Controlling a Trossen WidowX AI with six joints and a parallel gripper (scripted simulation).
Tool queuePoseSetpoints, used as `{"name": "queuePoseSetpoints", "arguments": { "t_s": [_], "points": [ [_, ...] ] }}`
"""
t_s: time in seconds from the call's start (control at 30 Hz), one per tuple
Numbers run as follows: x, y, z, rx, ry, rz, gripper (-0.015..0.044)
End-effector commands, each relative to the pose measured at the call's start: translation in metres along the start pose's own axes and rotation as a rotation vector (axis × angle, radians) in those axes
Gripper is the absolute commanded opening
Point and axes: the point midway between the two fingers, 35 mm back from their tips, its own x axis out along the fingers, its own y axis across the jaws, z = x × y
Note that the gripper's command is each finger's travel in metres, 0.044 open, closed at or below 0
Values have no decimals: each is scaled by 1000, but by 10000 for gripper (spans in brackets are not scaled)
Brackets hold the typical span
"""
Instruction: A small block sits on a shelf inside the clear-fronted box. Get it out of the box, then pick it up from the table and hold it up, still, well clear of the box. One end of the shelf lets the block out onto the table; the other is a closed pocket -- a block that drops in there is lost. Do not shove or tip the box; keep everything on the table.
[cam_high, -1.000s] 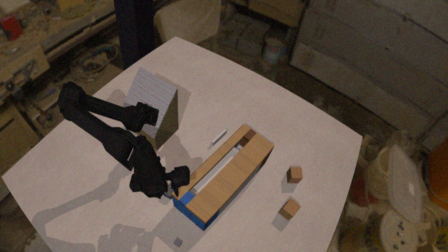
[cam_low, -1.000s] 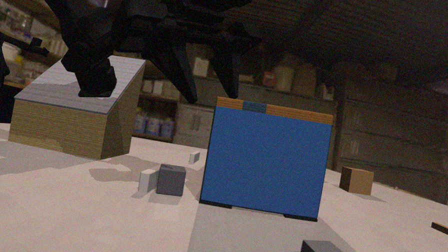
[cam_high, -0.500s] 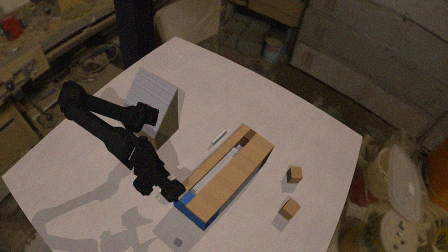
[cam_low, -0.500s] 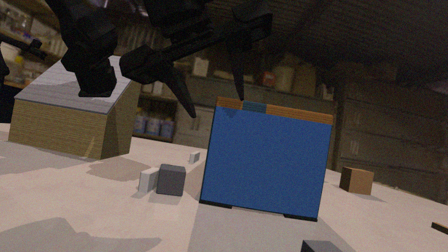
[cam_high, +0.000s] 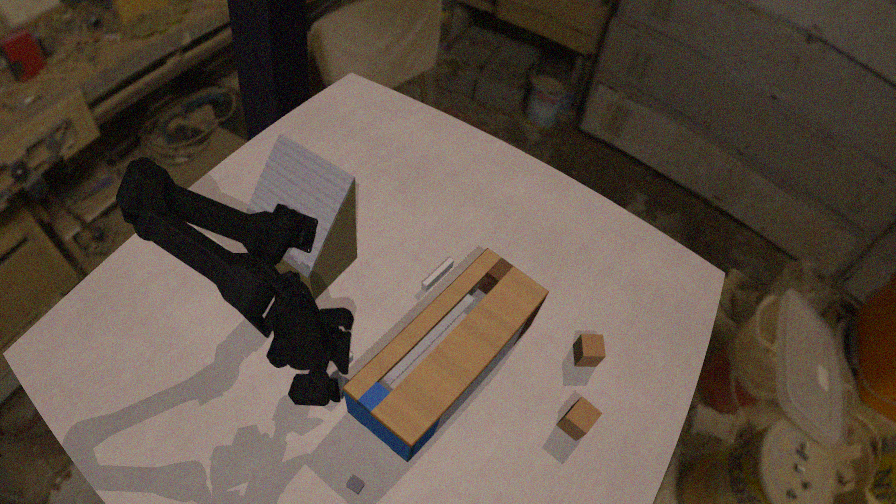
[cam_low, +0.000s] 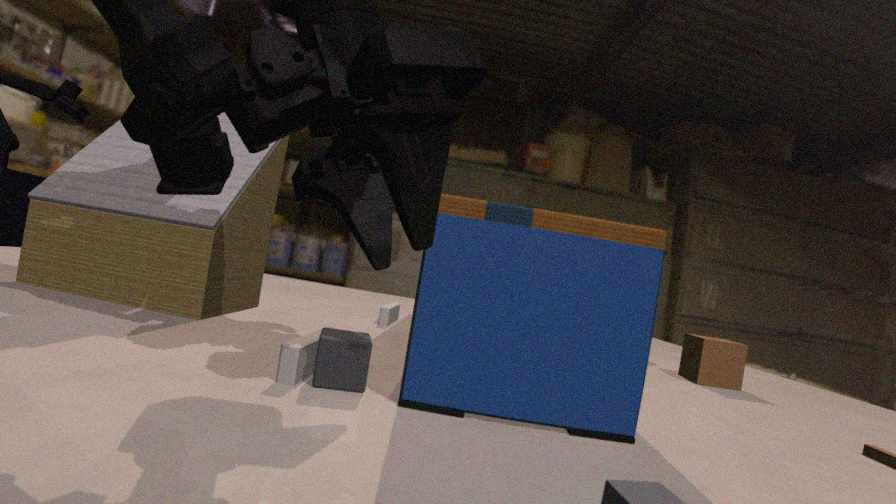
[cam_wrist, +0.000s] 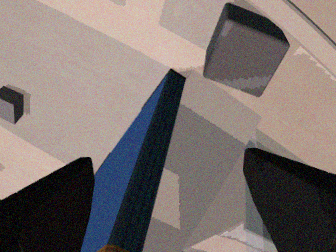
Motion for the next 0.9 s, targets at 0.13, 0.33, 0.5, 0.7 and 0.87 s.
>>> {"name": "queuePoseSetpoints", "arguments": {
  "t_s": [0.13,0.33,0.5,0.7,0.87],
  "points": [
    [11,-23,6,600,-14,-26,285],
    [11,-23,6,600,-14,-26,285],
    [12,-23,6,601,-14,-27,285],
    [21,-26,8,601,-15,-30,285],
    [28,-28,11,602,-16,-31,285]
  ]
}}
